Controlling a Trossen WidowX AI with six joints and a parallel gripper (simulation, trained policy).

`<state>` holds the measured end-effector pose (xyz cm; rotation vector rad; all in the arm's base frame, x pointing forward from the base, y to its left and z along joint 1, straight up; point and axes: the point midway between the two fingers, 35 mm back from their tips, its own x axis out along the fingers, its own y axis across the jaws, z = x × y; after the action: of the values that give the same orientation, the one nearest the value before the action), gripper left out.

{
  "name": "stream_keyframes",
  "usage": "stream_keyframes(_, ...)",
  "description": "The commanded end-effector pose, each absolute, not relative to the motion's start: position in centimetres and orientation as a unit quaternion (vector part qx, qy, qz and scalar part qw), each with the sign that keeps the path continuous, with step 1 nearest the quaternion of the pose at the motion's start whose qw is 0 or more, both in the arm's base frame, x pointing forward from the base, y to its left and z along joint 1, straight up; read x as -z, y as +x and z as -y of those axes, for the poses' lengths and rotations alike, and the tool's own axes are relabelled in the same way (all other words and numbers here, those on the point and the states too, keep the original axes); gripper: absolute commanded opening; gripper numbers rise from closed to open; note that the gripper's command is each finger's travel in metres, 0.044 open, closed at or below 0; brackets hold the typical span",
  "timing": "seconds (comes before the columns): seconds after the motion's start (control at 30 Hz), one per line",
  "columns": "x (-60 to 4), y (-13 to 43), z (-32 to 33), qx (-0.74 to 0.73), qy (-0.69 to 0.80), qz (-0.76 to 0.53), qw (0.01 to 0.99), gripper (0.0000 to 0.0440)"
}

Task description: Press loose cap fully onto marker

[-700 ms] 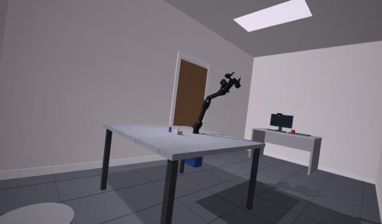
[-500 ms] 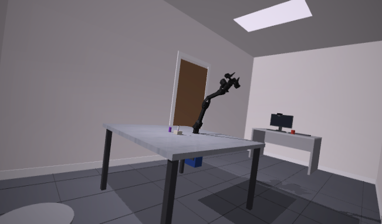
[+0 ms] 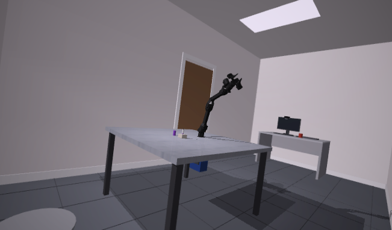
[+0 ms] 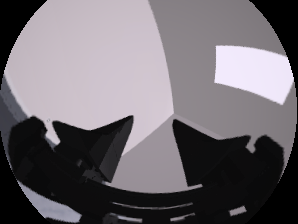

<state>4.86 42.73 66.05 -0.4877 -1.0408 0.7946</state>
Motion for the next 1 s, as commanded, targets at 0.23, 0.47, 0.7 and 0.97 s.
stream_keyframes(0.23,-65.7,6.4,-41.4,-0.39,-0.238,0.451,0.767,0.0298)
stream_keyframes(0.47,-65.2,7.5,-40.6,-0.403,-0.248,0.43,0.769,0.0315)
stream_keyframes(0.7,-64.6,8.7,-39.8,-0.413,-0.26,0.407,0.772,0.0324)
stream_keyframes(0.97,-63.7,10.0,-39.0,-0.423,-0.272,0.379,0.776,0.0324)
